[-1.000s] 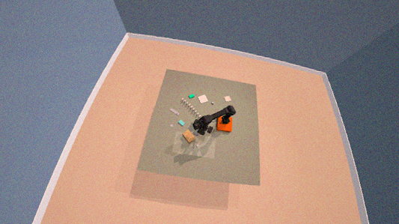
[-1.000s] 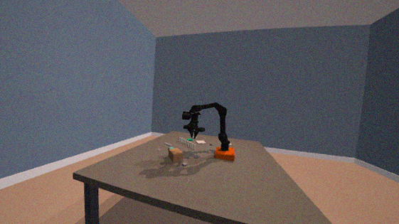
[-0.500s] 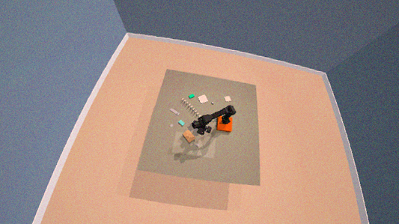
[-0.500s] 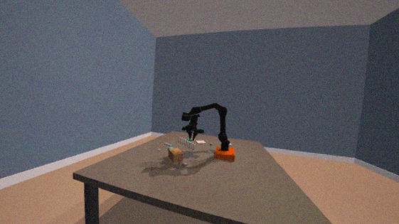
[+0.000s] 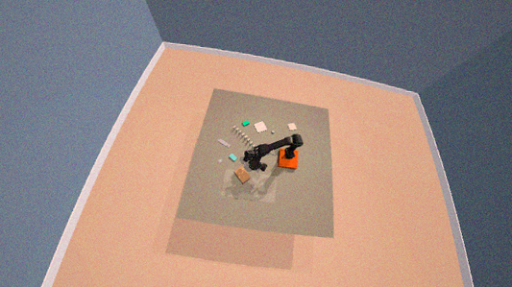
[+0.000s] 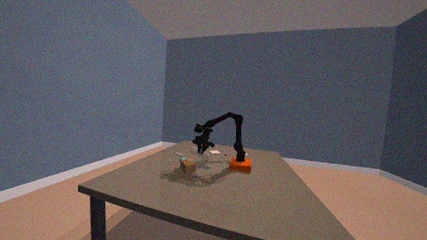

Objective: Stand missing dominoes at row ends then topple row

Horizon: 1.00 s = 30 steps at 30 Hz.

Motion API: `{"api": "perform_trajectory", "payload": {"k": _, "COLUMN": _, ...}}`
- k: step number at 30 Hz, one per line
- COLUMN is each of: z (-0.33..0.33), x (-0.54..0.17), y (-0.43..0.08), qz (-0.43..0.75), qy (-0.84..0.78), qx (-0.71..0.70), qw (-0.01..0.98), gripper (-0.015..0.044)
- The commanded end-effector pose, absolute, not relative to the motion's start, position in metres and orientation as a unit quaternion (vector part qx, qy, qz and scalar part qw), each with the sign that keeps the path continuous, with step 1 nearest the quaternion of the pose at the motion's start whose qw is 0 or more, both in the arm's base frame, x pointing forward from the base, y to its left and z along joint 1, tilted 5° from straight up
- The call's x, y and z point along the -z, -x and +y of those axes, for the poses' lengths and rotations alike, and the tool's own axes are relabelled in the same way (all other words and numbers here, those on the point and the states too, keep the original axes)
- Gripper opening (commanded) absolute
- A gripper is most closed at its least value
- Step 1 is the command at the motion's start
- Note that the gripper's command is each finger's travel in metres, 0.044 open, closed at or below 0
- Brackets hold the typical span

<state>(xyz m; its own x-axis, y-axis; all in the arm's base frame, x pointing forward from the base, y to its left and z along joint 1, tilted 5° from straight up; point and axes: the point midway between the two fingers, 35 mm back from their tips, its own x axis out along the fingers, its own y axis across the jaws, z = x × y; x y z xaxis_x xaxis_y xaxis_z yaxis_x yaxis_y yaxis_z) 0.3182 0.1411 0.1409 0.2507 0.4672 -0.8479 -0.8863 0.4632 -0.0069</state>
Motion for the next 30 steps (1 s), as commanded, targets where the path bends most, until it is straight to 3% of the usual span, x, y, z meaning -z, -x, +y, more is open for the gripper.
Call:
{"api": "perform_trajectory", "payload": {"k": 1, "z": 0.141, "x": -0.136, "y": -0.323, "qz": 0.386, "qy": 0.220, "qx": -0.461, "qw": 0.768, "gripper": 0.0107}}
{"api": "perform_trajectory", "payload": {"k": 30, "z": 0.115, "x": -0.137, "y": -0.321, "qz": 0.137, "qy": 0.068, "qx": -0.532, "qw": 0.833, "gripper": 0.0107}}
